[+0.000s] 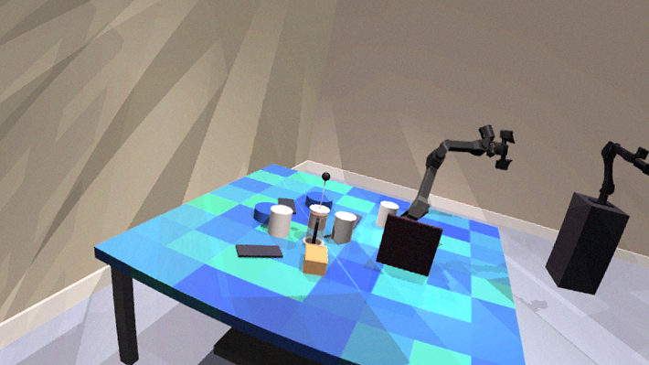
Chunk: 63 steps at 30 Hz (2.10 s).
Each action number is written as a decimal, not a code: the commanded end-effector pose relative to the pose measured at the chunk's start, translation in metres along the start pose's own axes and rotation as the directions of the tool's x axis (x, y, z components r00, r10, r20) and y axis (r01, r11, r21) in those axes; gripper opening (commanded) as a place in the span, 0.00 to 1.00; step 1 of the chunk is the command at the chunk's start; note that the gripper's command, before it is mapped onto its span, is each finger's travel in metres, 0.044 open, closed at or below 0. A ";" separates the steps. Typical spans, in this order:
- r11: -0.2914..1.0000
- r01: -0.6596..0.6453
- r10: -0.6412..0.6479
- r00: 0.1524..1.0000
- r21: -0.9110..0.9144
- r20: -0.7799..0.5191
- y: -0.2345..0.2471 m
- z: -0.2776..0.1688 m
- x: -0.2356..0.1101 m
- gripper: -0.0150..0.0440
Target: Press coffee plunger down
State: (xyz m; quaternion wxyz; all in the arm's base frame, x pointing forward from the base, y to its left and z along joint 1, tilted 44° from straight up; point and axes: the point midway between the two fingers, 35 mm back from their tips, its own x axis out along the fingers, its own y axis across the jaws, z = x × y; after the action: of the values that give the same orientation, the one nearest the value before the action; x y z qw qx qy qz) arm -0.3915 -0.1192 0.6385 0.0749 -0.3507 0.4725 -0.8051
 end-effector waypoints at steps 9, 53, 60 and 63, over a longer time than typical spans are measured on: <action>0.989 -0.073 0.059 0.992 0.127 0.108 0.033 0.062 0.004 1.00; 0.198 -0.960 0.521 0.275 0.199 0.808 0.216 0.496 -0.335 1.00; 0.072 -0.993 0.544 0.115 0.091 0.831 0.214 0.514 -0.419 1.00; 0.012 -1.000 0.551 0.016 0.011 0.835 0.207 0.519 -0.474 1.00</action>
State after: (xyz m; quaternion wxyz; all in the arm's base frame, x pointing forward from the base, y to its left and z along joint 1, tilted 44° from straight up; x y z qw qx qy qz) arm 0.2019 -0.4099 0.4196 0.7928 -0.1897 0.2053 -0.5415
